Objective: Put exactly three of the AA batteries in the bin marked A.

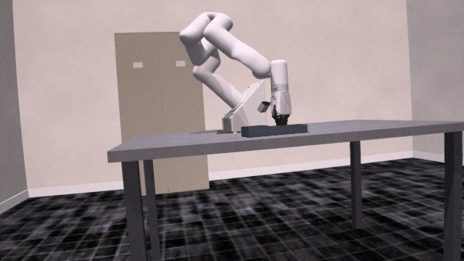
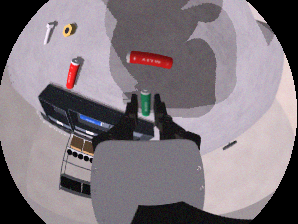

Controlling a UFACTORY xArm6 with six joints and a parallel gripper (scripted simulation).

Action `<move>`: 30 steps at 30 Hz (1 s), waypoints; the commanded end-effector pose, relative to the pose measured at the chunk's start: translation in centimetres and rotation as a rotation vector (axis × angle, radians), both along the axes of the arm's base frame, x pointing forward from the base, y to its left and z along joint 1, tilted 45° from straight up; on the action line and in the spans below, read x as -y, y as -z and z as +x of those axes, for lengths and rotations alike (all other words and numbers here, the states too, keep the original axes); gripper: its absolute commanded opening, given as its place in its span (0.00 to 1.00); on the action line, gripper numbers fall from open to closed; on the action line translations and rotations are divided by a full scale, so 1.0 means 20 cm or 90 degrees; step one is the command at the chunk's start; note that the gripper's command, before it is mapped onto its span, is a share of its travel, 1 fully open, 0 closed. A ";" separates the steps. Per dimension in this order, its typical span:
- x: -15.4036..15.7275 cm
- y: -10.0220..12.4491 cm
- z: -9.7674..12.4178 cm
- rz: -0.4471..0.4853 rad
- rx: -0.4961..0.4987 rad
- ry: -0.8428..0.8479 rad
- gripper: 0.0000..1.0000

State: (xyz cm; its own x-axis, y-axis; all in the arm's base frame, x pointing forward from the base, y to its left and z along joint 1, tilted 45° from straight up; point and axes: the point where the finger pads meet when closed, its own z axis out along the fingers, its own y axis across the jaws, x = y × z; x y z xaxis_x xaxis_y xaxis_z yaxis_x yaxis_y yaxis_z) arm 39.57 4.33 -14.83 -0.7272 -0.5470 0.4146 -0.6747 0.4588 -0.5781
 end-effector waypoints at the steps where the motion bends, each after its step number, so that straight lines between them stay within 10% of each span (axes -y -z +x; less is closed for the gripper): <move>1: 0.00 0.00 0.01 0.001 0.002 -0.001 0.28; 7: 0.00 0.00 0.00 0.001 0.002 -0.001 0.28; 8: 0.00 0.00 0.00 0.001 0.002 -0.001 0.00; 30: -0.01 0.00 0.01 0.001 0.002 -0.001 0.00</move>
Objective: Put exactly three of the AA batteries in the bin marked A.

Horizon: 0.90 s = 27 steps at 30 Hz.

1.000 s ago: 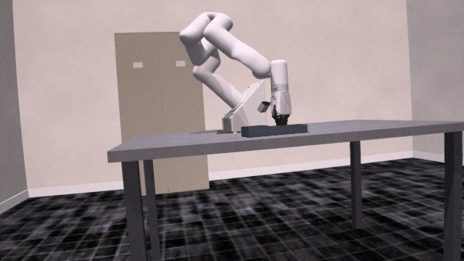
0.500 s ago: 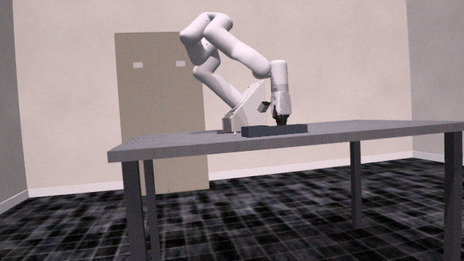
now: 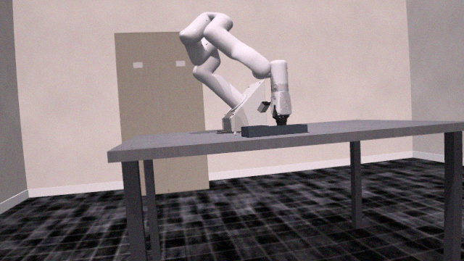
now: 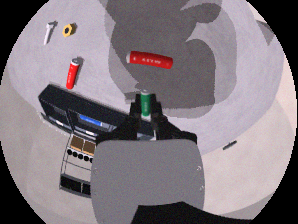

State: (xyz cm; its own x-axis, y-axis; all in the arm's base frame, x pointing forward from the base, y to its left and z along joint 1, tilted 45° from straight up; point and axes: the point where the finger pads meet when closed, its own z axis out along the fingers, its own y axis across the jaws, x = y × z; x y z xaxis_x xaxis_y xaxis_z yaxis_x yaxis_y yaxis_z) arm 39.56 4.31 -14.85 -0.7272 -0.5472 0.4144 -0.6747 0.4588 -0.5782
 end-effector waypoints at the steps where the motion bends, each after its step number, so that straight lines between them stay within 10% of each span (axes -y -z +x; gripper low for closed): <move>1: -0.01 0.00 0.01 0.001 0.002 -0.001 0.00; 27: -0.19 -0.19 -0.03 0.001 0.002 -0.001 0.00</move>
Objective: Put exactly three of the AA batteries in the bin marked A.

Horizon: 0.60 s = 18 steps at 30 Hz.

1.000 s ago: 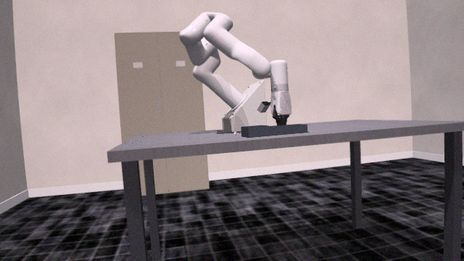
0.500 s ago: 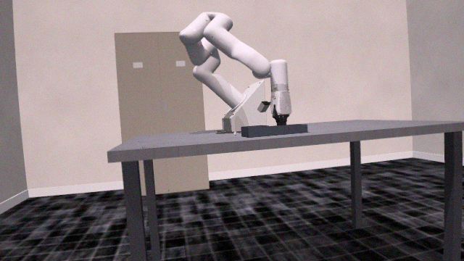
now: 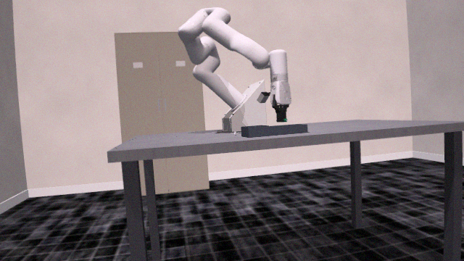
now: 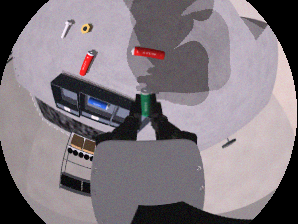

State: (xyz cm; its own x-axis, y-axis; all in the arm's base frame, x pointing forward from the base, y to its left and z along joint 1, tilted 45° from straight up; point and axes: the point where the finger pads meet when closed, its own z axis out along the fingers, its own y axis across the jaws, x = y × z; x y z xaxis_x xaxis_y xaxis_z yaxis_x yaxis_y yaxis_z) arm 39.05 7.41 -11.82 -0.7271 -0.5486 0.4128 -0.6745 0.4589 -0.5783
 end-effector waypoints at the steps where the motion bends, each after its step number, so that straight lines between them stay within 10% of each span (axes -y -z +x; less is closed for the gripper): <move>1: -0.05 -0.05 -0.01 0.000 0.001 0.000 0.00; 18: -0.06 -0.06 -0.01 0.000 0.001 0.000 0.00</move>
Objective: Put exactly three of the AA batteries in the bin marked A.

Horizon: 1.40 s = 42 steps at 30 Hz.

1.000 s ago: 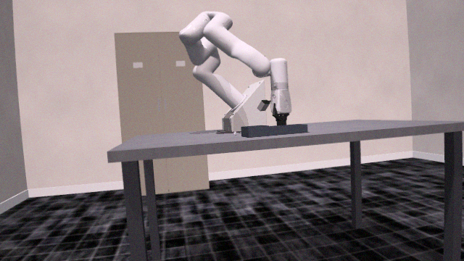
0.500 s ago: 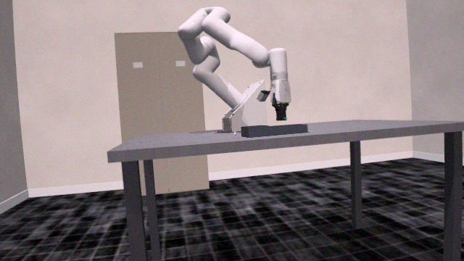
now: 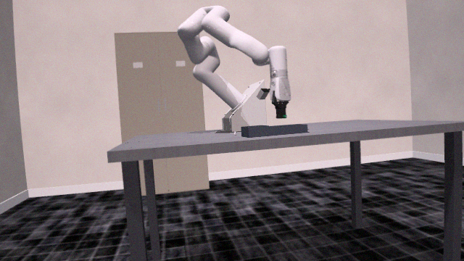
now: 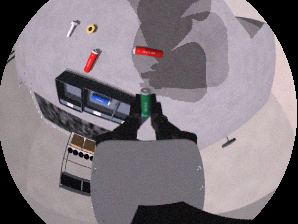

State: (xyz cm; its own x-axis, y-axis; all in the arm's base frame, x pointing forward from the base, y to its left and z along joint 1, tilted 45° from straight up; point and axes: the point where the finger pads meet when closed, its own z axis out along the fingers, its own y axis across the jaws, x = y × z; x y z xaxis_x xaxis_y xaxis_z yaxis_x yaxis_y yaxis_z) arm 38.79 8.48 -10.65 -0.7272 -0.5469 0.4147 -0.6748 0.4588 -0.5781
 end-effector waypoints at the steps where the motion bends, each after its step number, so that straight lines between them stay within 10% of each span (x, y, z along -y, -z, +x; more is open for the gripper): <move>1: -0.01 0.00 0.01 0.001 0.002 -0.001 0.00; 10: 0.04 -0.08 0.15 0.001 0.002 -0.001 0.00; 25: 0.16 -0.25 0.48 -0.035 -0.180 -0.195 0.00; 42: 0.16 -0.25 0.49 -0.072 -0.361 -0.382 0.00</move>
State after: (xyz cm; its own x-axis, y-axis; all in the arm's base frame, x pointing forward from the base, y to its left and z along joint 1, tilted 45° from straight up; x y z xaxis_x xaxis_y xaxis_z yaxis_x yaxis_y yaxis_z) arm 48.40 5.17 -5.68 -0.1174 -0.7150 0.6892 -0.9804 -0.0273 -0.1953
